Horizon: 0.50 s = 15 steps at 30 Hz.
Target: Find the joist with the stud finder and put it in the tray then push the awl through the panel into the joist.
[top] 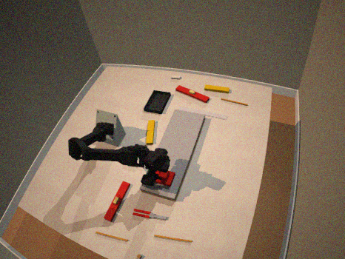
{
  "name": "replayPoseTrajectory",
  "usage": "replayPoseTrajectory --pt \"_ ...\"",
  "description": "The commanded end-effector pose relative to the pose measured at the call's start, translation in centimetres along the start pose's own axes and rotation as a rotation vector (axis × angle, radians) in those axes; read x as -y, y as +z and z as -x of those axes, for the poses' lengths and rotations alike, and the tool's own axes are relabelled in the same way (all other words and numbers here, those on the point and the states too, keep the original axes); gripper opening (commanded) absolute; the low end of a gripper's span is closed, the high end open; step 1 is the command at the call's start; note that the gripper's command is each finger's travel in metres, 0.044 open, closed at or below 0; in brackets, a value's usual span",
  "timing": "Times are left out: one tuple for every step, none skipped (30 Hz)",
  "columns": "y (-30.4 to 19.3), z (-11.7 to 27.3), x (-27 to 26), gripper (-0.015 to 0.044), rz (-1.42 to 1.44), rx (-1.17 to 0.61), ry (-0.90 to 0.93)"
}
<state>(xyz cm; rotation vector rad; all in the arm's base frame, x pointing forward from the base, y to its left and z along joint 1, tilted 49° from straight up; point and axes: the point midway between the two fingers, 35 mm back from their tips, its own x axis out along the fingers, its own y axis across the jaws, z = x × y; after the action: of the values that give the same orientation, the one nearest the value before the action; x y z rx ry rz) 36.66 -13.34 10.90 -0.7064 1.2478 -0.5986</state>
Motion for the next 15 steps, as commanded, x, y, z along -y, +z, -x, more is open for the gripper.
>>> replayPoseTrajectory --pt "-0.1 0.0 -1.2 0.0 0.005 -0.001 0.003" --pt "-0.1 0.0 -1.5 0.0 0.005 -0.001 0.003" --pt "-0.1 0.0 -1.7 0.0 0.005 -0.001 0.003" --pt "-0.1 0.0 -2.0 0.0 0.005 -0.001 0.003" --pt "-0.1 0.0 -2.3 0.0 0.005 -0.001 0.003" --pt "-0.1 0.0 -2.5 0.0 0.005 -0.001 0.003" --pt "-0.1 0.0 -2.8 0.0 0.005 -0.001 0.003" --pt "-0.1 0.0 -3.0 0.0 0.005 -0.001 0.003" --pt "-0.1 0.0 -3.3 0.0 0.005 -0.001 0.004" --pt "-0.1 0.0 -3.5 0.0 0.005 -0.001 0.004" --pt "-0.1 0.0 -3.8 0.0 0.005 -0.001 0.004" --pt "-0.1 0.0 -4.1 0.0 0.005 -0.001 0.004" --pt "-0.2 0.0 -4.3 0.0 0.005 -0.001 0.004" --pt "-0.2 0.0 -4.6 0.0 0.005 -0.001 0.004" --pt "-0.2 0.0 -4.8 0.0 0.005 -0.001 0.004"
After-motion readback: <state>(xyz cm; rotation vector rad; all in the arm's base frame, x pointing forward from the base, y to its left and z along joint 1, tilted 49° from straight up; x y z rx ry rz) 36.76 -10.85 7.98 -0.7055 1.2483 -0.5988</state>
